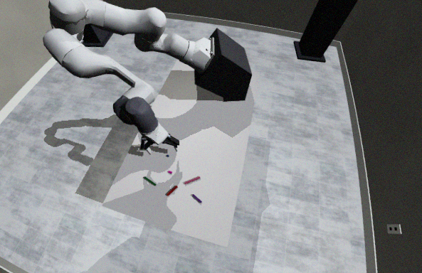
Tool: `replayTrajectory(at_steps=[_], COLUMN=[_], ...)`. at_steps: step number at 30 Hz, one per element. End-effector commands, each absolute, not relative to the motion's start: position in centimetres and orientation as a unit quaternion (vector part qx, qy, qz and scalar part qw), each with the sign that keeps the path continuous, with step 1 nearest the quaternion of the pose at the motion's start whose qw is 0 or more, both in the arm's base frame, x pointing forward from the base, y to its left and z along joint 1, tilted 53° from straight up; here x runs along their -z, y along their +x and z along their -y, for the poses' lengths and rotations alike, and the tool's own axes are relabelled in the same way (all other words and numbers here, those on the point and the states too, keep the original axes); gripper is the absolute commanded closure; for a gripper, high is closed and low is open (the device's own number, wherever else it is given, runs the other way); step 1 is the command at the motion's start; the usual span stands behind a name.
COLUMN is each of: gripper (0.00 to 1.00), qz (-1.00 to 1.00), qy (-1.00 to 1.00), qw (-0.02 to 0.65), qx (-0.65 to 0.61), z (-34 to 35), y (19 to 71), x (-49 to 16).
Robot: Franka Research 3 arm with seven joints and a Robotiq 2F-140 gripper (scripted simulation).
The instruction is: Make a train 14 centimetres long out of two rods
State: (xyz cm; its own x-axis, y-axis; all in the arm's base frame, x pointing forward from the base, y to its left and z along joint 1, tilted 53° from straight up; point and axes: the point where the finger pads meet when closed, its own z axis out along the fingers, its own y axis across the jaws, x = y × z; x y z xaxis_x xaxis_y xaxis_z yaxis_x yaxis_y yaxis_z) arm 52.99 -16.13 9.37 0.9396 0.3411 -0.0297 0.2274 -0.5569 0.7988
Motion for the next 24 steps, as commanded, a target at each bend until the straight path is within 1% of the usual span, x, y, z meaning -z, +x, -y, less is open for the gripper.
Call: replayTrajectory(at_steps=[1,14,24], gripper=[0.0,0.0,0.0], qz=[-0.231,-0.328,-0.329], qy=[0.865,0.833,0.833], qw=[0.446,0.444,0.444], qx=[-0.019,0.032,0.032], z=[15.5,12.8,12.8], y=[53.3,54.6,54.6], x=[-8.8,-6.1,-6.1])
